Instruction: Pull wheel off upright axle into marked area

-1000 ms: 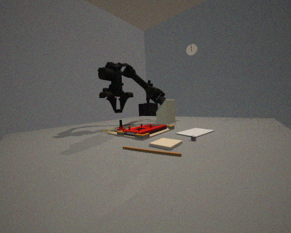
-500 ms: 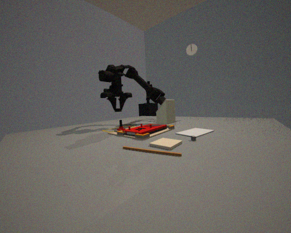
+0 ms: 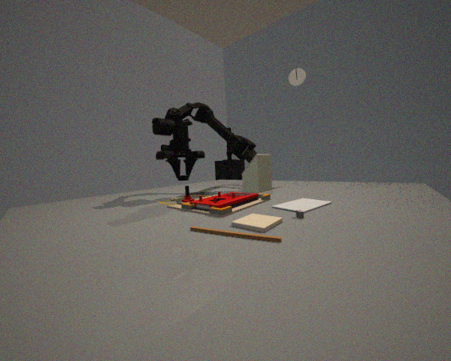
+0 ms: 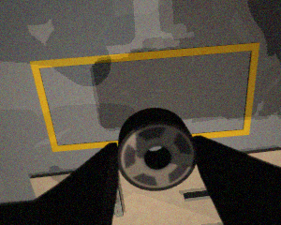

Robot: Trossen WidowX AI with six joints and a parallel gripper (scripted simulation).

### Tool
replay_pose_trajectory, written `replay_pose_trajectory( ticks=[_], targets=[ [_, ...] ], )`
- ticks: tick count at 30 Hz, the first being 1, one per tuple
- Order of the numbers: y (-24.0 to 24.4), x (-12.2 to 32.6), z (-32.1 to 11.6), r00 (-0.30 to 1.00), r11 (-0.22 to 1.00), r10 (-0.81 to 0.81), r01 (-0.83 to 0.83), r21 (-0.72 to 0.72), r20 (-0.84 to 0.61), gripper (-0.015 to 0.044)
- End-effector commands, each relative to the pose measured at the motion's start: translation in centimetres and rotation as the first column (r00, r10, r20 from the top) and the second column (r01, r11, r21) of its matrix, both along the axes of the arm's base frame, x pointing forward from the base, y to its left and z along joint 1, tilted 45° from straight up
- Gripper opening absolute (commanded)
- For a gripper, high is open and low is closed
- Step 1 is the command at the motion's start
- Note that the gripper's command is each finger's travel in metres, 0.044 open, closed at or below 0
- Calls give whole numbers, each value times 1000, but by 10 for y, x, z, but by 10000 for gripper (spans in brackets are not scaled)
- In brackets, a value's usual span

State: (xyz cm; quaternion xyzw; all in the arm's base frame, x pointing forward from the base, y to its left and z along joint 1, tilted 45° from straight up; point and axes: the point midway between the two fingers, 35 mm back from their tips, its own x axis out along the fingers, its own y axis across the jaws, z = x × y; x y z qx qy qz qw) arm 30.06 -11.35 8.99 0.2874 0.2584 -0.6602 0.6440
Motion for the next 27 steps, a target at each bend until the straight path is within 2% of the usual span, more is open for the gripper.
replay_pose_trajectory(
  ticks=[1, 11, 16, 27],
  targets=[
    [-13, 0, -14, 1000, 1000, 1, -1, -2, -8, 0],
    [-51, -3, -51, 1000, 1000, 1, -1, -9, -9, 0],
    [-54, -4, -53, 1000, 1000, 1, -1, -10, -9, 0],
    [-51, -5, -48, 1000, 1000, -8, 8, -12, -10, 289]
  ],
)
